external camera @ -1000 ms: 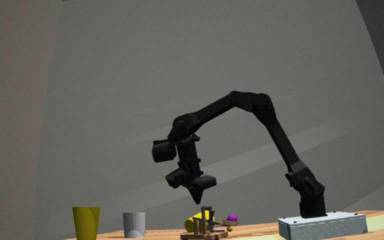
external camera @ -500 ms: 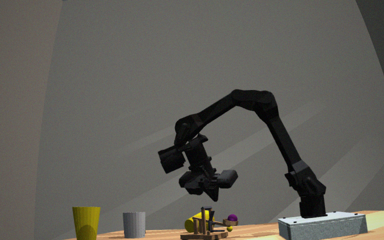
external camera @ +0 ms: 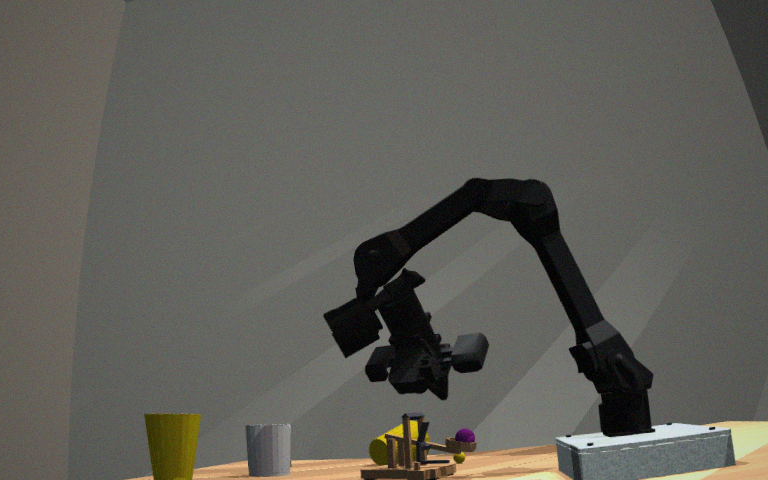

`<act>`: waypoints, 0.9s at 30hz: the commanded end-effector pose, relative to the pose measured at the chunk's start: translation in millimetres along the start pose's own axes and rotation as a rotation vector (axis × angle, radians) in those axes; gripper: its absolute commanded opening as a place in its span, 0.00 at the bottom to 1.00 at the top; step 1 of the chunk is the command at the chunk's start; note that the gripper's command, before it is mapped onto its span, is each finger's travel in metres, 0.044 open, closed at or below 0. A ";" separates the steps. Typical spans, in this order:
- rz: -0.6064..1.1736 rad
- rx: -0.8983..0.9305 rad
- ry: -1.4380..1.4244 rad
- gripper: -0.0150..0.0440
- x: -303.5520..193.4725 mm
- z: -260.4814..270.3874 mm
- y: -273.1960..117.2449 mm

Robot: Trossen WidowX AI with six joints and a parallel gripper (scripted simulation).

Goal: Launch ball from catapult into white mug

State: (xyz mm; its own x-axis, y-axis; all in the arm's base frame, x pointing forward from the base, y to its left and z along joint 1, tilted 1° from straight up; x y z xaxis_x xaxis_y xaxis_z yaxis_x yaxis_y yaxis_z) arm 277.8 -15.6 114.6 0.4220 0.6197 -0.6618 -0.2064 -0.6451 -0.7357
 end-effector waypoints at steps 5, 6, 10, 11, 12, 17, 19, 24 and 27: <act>0.006 0.000 -0.008 0.25 9.9 1.0 9.3; 0.005 0.000 -0.008 0.25 11.2 1.0 10.4; 0.005 0.000 -0.008 0.25 16.1 1.4 14.8; 0.005 0.000 -0.008 0.25 17.4 1.5 15.9; 0.005 0.000 -0.008 0.25 18.6 1.7 17.0; 0.005 0.000 -0.008 0.25 24.6 2.4 22.6; 0.005 0.000 -0.008 0.25 27.0 2.7 24.9; 0.005 0.000 -0.008 0.25 32.9 3.6 30.7; 0.005 0.000 -0.008 0.25 36.5 4.3 34.2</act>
State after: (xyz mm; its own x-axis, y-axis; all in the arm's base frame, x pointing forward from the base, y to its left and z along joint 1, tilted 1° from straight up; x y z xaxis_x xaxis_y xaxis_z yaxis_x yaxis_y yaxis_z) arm 283.1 -13.1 70.9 0.4173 0.6209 -0.6636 -0.2056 -0.6467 -0.7345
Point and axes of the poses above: the point midway between the two fingers, 35 mm back from their tips, its own y axis out along the fingers, its own z axis across the jaws, x = y × z, the point moved 1 cm from there along -y, back along the fingers, and after that the axes turned 11 degrees about y, right-handed, at the moved point
